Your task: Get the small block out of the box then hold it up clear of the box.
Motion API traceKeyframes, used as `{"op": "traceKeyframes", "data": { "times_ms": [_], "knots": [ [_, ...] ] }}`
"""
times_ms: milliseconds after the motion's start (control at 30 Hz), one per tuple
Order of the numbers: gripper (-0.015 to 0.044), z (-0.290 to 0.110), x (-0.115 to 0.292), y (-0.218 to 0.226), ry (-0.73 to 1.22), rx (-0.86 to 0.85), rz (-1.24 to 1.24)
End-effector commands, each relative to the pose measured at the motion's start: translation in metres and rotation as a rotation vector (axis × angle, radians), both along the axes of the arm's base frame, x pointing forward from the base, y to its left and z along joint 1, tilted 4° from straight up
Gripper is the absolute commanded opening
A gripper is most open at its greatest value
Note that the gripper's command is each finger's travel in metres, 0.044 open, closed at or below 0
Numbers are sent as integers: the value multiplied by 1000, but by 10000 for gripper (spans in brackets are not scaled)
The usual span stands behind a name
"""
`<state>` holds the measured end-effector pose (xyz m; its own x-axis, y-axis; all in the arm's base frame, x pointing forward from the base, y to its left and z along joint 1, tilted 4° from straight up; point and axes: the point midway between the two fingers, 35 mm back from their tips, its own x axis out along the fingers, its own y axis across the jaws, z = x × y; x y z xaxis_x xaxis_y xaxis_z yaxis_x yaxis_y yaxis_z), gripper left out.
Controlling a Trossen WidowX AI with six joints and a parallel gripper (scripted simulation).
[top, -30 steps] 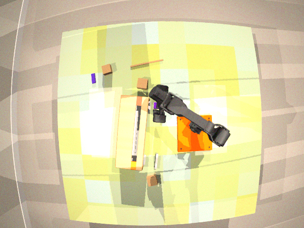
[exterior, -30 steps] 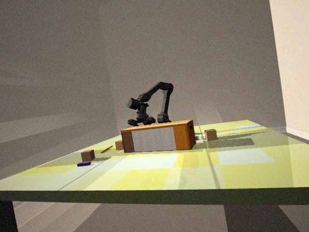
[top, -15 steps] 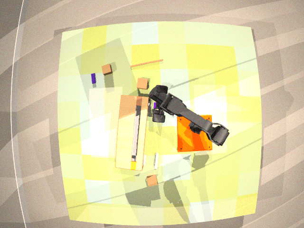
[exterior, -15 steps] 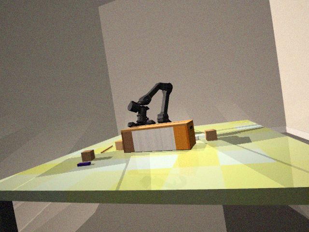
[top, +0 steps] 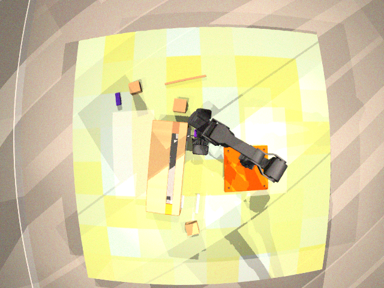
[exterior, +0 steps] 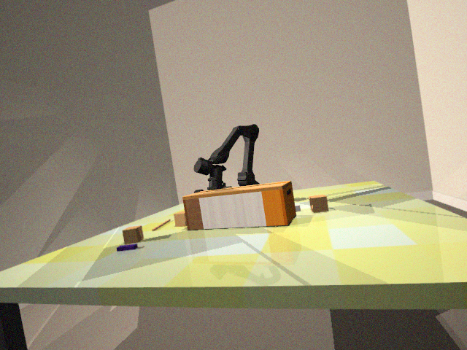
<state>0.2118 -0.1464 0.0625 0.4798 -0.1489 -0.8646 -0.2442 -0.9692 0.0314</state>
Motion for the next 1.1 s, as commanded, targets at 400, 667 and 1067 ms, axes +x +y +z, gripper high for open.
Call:
{"op": "traceKeyframes", "data": {
  "times_ms": [400, 667, 1067],
  "knots": [
    [233, -24, -1, 3, 11, 10, -3],
    [62, -24, -1, 3, 11, 10, -3],
    [0, 32, -3, 4, 3, 8, 1]
  ]
}}
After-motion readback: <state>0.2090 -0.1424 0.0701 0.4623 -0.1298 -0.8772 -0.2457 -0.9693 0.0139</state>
